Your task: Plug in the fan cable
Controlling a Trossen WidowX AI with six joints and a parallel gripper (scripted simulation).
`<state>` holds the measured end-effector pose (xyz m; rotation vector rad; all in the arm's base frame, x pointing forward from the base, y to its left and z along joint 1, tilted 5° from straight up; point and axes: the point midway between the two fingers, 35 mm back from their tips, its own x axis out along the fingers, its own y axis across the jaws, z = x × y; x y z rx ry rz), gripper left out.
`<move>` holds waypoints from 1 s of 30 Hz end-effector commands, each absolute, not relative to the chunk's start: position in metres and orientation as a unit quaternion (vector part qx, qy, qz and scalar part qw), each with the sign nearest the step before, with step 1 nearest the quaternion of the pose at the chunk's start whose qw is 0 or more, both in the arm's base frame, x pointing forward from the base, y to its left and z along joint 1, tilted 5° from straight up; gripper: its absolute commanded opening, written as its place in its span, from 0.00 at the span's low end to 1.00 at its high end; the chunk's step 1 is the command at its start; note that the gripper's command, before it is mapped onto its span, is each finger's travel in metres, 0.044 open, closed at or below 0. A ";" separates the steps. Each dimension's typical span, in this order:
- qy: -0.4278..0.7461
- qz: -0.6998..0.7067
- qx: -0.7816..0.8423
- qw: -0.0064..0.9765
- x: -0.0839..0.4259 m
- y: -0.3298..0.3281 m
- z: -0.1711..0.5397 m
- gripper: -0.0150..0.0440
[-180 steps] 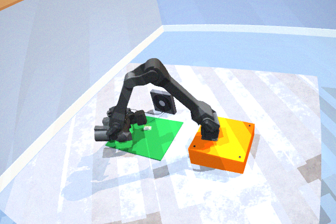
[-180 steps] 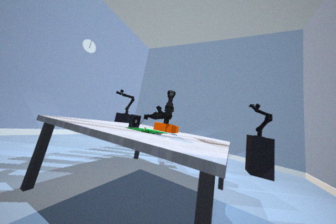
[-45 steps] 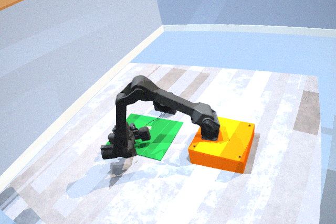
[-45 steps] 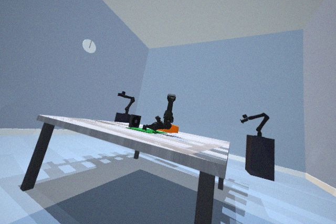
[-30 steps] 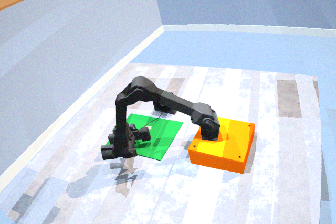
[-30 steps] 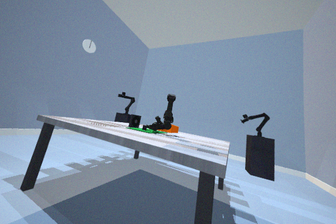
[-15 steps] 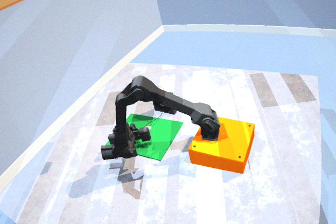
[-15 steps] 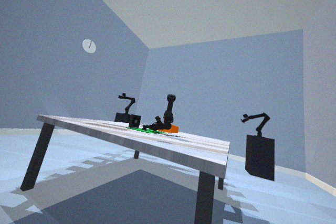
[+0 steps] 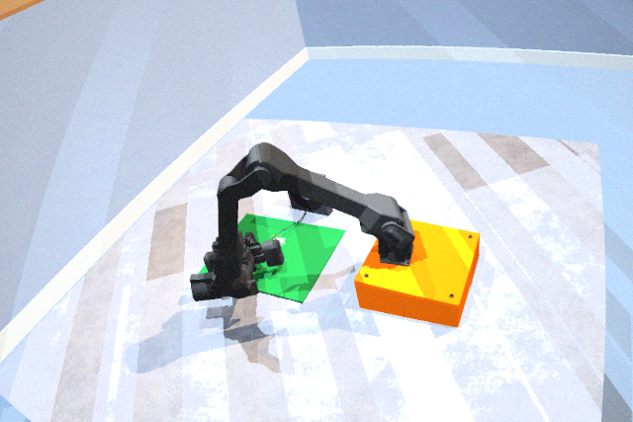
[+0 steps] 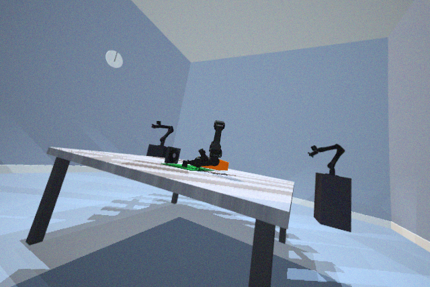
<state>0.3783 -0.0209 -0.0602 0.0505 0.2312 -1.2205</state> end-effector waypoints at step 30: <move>0.108 -0.572 0.024 0.813 0.378 -0.021 -0.060 0.49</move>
